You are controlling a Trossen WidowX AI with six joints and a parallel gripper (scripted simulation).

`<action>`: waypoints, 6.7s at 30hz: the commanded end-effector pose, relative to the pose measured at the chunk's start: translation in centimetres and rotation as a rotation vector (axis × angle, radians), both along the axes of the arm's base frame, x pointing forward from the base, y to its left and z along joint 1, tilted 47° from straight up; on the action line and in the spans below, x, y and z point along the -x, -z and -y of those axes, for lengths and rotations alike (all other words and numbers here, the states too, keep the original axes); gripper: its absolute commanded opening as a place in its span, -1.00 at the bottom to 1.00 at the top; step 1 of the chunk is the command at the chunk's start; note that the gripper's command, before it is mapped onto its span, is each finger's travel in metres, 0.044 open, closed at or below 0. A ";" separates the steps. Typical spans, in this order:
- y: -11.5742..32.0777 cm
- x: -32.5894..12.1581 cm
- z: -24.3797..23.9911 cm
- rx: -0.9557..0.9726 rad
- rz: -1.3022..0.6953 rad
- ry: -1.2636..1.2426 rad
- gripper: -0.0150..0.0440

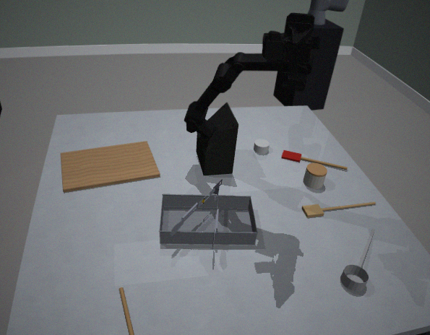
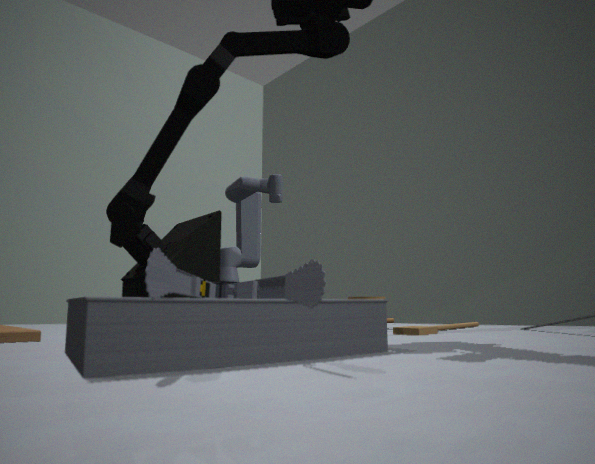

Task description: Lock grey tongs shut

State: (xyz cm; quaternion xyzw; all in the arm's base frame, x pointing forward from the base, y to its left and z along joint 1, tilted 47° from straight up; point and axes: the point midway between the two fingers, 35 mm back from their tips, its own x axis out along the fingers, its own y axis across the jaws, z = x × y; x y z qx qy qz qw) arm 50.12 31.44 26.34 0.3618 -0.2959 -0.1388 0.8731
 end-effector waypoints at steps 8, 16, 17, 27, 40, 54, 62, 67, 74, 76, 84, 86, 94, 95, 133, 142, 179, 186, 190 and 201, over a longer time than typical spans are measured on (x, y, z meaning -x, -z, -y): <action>0.7 -3.8 1.9 0.130 -0.149 0.019 1.00; 4.3 -8.9 7.7 0.310 -0.470 0.055 1.00; 5.0 -9.2 8.6 0.326 -0.515 0.059 1.00; 11.2 -9.2 18.1 0.417 -0.940 0.107 1.00; 17.3 -2.3 28.9 0.383 -1.425 0.185 1.00; 19.8 12.5 38.7 0.225 -1.988 0.337 1.00; 19.3 17.3 40.5 0.164 -2.143 0.389 1.00; 19.5 17.0 40.3 0.164 -2.143 0.389 1.00; 19.7 16.9 40.2 0.163 -2.142 0.389 1.00; 19.8 16.9 40.3 0.163 -2.142 0.389 1.00; 20.7 16.8 41.1 0.162 -2.142 0.386 1.00; 20.9 16.8 41.4 0.162 -2.142 0.386 1.00; 21.9 16.9 42.3 0.162 -2.142 0.385 1.00; 22.0 16.9 42.4 0.162 -2.142 0.384 1.00; 26.0 17.8 46.9 0.165 -2.142 0.391 1.00; 26.2 17.7 47.3 0.155 -2.135 0.393 0.73; 26.2 17.7 47.3 0.155 -2.135 0.393 -0.17; 26.2 17.7 47.3 0.155 -2.135 0.393 -0.33; 26.2 17.7 47.3 0.155 -2.135 0.393 -0.42; 26.2 17.7 47.3 0.155 -2.135 0.393 -1.00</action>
